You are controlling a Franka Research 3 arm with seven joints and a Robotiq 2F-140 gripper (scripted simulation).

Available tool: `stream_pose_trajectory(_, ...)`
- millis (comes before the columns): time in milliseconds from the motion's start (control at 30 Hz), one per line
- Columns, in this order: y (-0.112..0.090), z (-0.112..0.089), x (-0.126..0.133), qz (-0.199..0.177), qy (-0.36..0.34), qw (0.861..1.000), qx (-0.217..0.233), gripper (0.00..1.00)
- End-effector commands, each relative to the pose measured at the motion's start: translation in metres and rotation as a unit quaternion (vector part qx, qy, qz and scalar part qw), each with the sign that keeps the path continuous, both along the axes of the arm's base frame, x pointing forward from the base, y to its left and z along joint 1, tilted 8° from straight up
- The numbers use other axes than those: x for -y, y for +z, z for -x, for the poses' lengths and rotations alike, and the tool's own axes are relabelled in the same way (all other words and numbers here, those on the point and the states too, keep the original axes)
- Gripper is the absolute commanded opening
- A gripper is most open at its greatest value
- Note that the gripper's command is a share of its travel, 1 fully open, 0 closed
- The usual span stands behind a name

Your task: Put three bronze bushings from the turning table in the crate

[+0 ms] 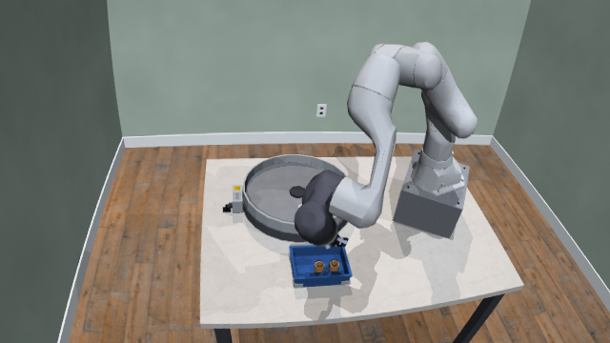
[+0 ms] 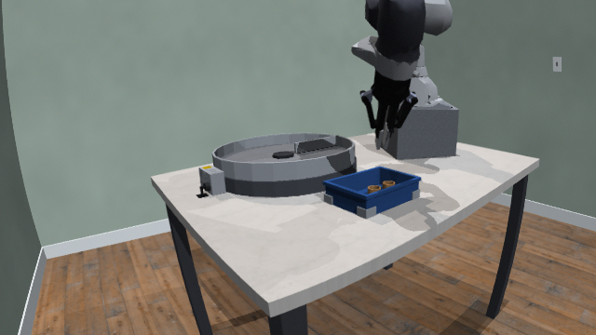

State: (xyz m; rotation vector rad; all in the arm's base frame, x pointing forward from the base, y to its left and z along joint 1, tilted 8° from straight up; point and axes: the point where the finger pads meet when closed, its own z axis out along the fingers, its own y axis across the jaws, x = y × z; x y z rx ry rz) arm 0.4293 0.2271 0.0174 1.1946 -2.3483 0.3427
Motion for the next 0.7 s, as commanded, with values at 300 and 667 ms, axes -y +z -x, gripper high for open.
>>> stream_pose_trajectory(300,-0.002,0.005,0.014,-0.003,-0.020,1.000,-0.006,0.06)
stream_pose_trajectory(667,-0.017,0.033,0.120,-0.016,-0.182,0.983,-0.025,0.06)
